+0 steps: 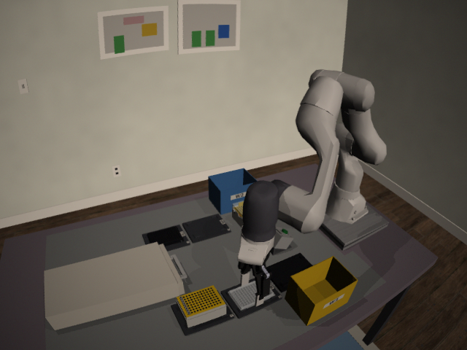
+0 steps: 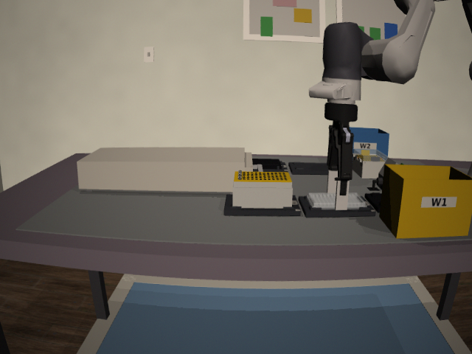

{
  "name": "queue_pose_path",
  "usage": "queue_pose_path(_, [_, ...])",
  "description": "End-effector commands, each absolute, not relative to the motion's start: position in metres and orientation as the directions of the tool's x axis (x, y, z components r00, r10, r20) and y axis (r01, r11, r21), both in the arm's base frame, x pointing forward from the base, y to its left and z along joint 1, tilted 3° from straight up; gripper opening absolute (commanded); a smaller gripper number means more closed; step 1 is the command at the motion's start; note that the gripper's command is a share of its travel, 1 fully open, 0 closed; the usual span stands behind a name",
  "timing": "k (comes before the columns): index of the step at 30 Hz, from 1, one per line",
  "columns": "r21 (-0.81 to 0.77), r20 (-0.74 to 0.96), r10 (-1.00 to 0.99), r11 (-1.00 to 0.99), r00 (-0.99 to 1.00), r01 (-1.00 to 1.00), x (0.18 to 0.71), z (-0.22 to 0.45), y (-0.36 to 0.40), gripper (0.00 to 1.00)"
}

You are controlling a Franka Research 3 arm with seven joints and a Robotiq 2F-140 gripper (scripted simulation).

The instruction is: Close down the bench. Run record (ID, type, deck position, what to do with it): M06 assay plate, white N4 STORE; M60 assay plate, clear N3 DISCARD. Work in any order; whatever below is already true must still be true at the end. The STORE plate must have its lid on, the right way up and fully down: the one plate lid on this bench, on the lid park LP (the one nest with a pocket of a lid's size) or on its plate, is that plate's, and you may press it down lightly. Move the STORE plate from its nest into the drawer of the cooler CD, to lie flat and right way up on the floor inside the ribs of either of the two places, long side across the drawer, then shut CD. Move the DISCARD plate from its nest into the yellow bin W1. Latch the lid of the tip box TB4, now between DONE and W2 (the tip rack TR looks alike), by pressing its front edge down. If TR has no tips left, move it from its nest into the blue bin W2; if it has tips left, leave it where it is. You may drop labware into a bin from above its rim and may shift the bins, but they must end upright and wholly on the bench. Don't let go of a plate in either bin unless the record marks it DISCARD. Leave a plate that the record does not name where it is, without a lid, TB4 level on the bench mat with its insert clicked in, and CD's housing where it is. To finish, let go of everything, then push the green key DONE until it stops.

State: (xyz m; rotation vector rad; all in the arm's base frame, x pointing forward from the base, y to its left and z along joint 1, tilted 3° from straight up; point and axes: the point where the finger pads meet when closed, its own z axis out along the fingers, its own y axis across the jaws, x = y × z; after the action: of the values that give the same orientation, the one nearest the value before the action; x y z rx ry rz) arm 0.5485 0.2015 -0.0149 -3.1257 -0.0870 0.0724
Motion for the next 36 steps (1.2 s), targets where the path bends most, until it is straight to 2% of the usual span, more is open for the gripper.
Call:
queue_pose_path(1, [-0.014, -0.046, 0.050, -0.999, 0.998, 0.049, 0.5483, -0.0161, 0.2011, 0.00])
queue_pose_path(36, [-0.014, -0.046, 0.050, -0.999, 0.998, 0.049, 0.5485, -0.0111, 0.2011, 0.00])
